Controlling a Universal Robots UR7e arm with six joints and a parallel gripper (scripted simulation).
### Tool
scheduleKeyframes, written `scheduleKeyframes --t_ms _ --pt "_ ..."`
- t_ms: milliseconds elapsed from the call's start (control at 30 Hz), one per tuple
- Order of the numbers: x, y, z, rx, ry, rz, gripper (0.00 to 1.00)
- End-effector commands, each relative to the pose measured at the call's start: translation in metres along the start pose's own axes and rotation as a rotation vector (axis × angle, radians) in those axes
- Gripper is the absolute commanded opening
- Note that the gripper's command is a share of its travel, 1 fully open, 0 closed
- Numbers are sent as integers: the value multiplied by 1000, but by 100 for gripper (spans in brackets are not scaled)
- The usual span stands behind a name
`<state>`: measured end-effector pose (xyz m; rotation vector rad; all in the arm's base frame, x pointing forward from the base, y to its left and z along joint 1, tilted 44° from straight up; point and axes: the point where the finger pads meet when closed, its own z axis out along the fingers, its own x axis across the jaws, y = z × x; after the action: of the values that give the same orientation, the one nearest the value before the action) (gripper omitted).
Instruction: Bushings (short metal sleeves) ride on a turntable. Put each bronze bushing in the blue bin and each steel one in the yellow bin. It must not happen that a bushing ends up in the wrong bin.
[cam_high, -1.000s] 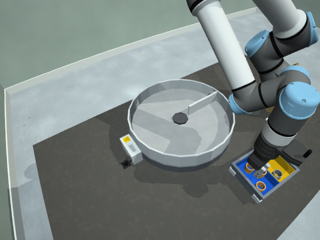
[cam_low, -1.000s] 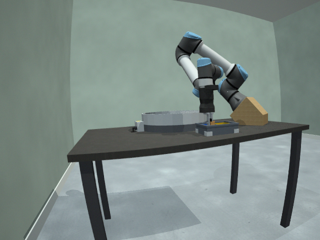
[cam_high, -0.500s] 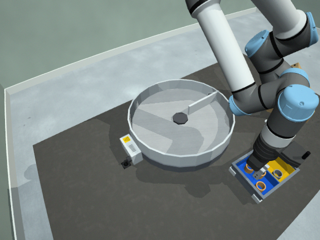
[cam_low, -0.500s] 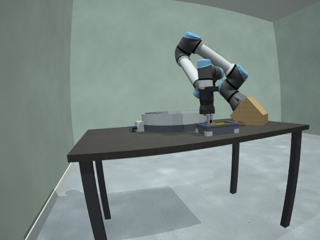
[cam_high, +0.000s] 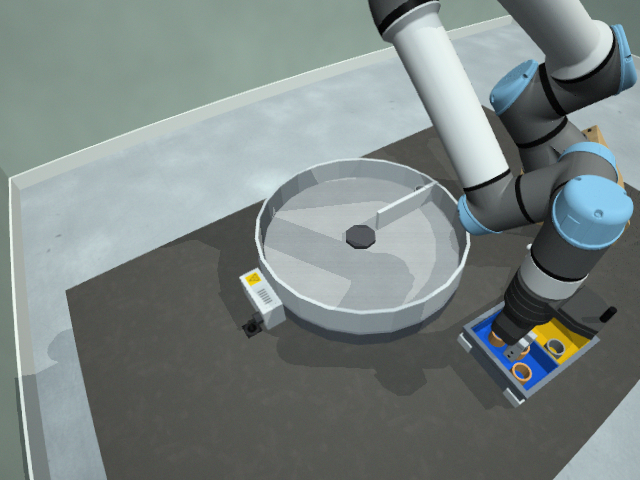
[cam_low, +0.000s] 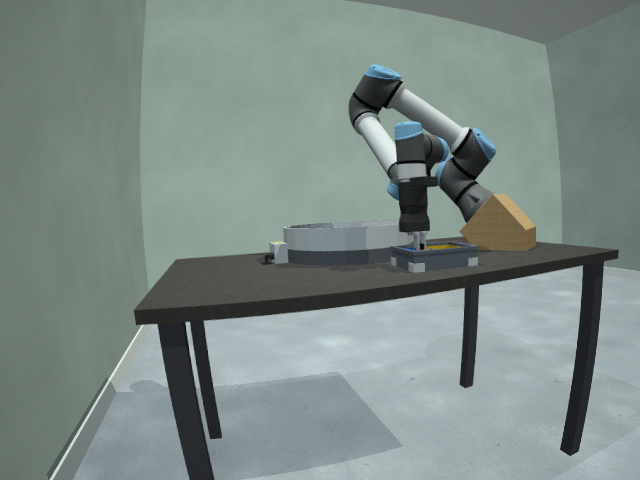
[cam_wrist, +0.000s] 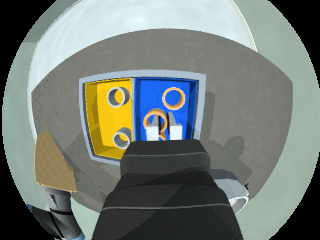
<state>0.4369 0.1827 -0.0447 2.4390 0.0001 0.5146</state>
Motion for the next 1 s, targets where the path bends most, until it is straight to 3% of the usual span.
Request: scheduleKeyframes --t_ms 0,967 --pt "0 0 0 1 1 0 0" --pt "0 0 12 1 1 0 0"
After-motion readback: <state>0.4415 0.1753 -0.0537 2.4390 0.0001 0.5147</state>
